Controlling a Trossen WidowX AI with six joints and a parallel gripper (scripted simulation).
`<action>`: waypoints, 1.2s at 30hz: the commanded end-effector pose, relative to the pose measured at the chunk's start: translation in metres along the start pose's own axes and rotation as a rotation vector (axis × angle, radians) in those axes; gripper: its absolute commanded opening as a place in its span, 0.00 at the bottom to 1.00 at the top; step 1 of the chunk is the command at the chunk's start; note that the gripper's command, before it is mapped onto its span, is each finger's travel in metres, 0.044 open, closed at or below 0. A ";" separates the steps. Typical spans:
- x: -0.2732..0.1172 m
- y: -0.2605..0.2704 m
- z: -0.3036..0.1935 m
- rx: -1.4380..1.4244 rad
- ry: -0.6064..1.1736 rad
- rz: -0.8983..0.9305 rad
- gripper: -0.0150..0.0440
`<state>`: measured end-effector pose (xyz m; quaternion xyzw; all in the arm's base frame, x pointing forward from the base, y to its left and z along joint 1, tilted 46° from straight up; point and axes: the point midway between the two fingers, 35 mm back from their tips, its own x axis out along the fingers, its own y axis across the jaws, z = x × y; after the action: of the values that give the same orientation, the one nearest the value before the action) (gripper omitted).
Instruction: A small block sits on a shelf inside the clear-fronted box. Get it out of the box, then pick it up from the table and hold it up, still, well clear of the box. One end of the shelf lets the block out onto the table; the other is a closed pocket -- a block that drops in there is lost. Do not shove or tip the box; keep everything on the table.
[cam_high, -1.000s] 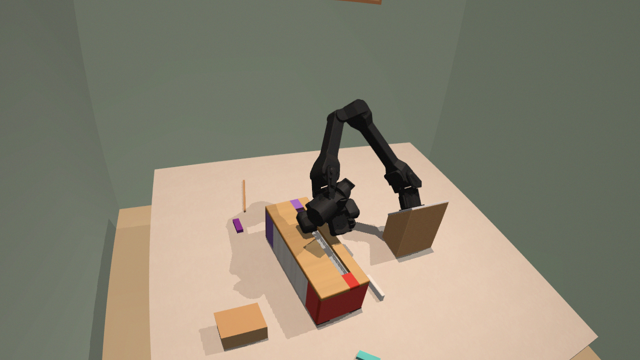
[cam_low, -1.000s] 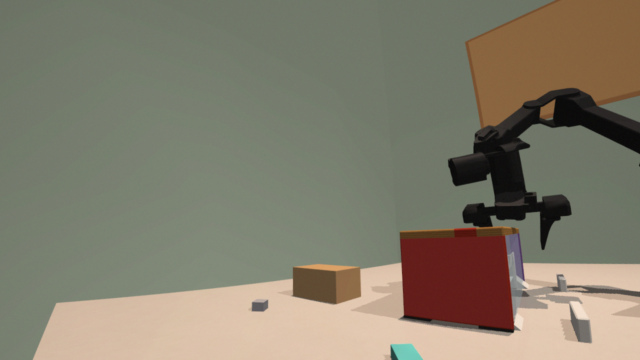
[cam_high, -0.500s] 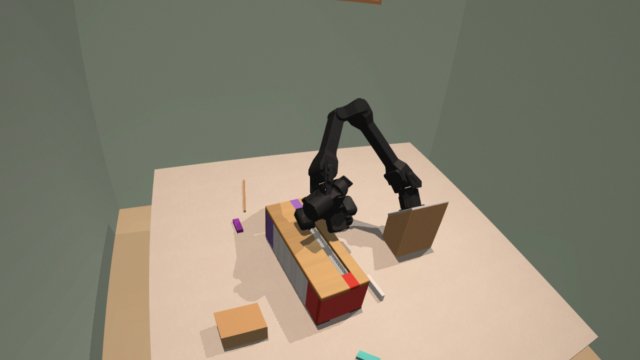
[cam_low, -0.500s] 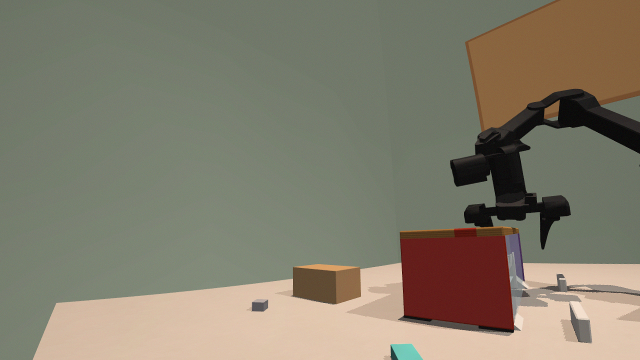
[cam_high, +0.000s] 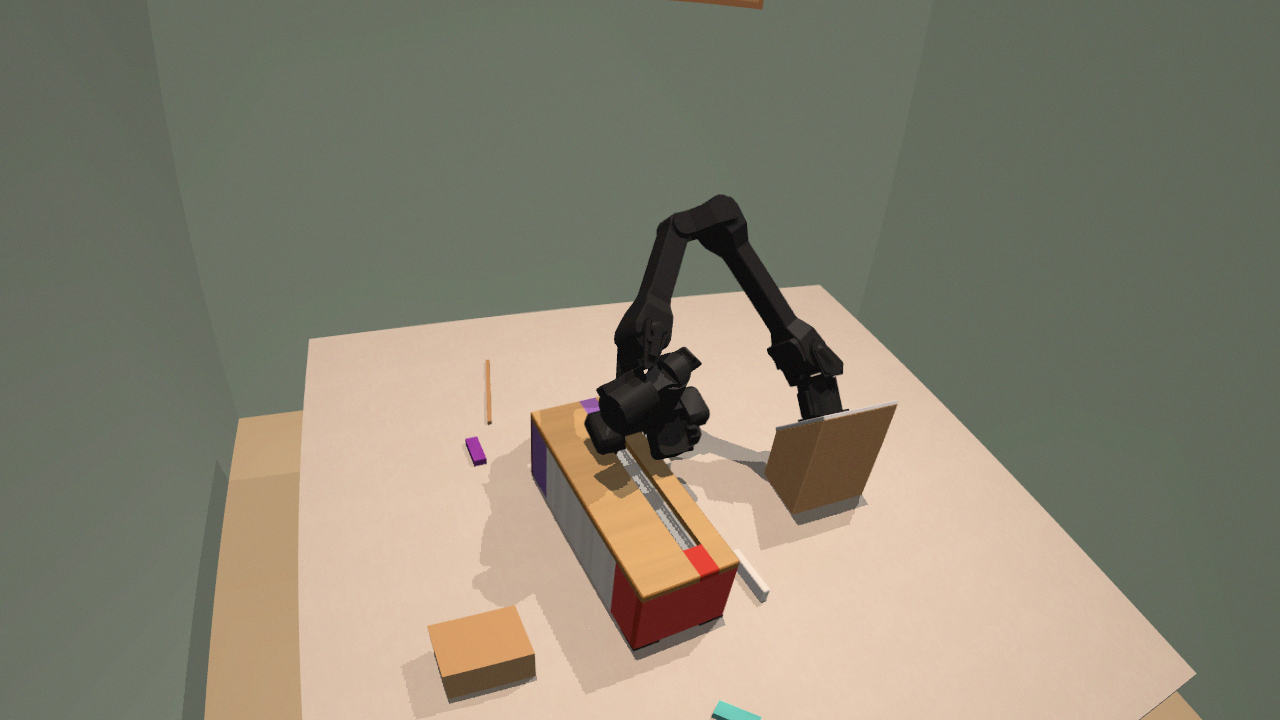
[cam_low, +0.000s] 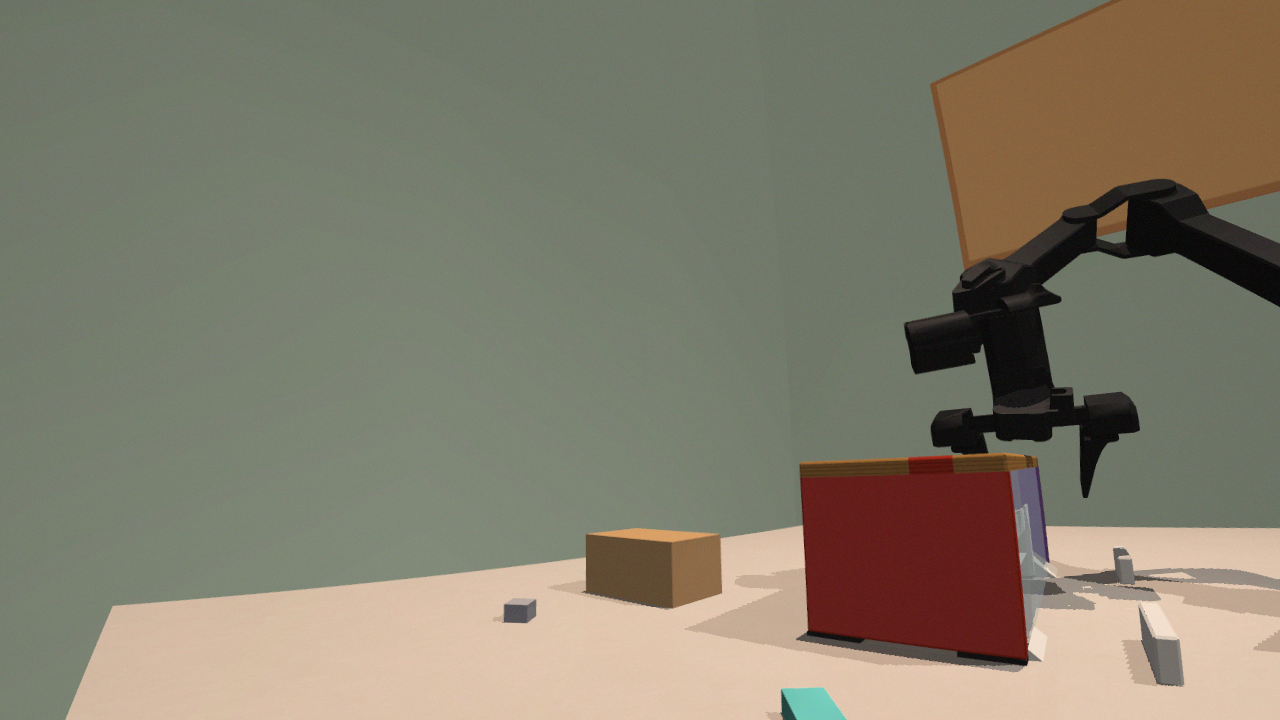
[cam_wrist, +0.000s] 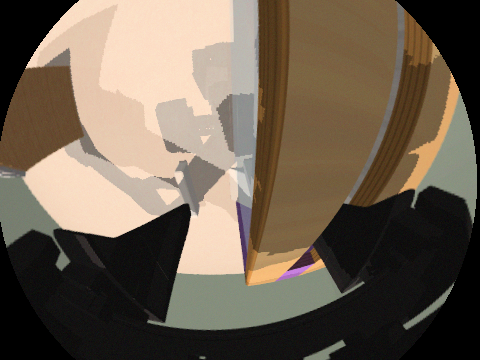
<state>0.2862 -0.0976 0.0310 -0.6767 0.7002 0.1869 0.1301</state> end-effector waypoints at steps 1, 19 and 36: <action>0.003 -0.003 -0.010 0.032 0.006 -0.003 0.93; -0.051 0.000 -0.028 0.001 -0.005 -0.001 0.93; -0.055 0.002 -0.043 0.836 -0.164 0.009 0.74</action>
<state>0.2941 -0.0632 0.0861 -0.6292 0.7134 0.0709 0.3003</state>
